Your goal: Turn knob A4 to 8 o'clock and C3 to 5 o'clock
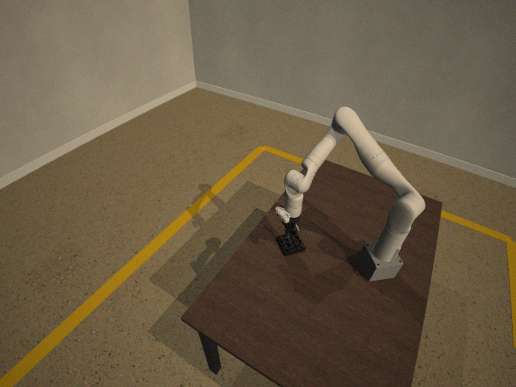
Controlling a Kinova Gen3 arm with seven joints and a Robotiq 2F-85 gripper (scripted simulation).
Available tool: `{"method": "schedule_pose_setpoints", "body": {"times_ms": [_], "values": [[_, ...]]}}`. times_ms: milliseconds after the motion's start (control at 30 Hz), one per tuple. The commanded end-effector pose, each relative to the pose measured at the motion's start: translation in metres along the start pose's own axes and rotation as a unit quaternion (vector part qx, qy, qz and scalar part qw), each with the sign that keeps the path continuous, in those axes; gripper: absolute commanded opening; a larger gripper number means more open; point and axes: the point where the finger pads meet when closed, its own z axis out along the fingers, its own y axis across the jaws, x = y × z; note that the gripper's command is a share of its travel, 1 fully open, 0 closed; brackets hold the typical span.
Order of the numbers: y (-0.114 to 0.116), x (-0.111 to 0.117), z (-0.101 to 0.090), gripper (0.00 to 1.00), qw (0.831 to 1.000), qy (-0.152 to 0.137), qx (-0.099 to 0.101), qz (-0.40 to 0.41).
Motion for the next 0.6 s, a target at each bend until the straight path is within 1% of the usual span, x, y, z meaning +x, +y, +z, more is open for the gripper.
{"method": "schedule_pose_setpoints", "body": {"times_ms": [0, 200, 267, 300, 433, 567], "values": [[0.0002, 0.0000, -0.0008, 0.19, 1.000, 0.000, 0.001, -0.023], [-0.0001, 0.0001, -0.0028, 0.19, 0.994, 0.000, 0.001, -0.112], [-0.0001, 0.0001, -0.0028, 0.19, 0.994, 0.000, 0.001, -0.112], [-0.0002, 0.0001, -0.0031, 0.19, 0.992, 0.000, 0.001, -0.128], [-0.0003, 0.0001, -0.0047, 0.19, 0.981, 0.000, 0.001, -0.196], [-0.0004, 0.0002, -0.0064, 0.19, 0.964, 0.001, 0.001, -0.266]]}}
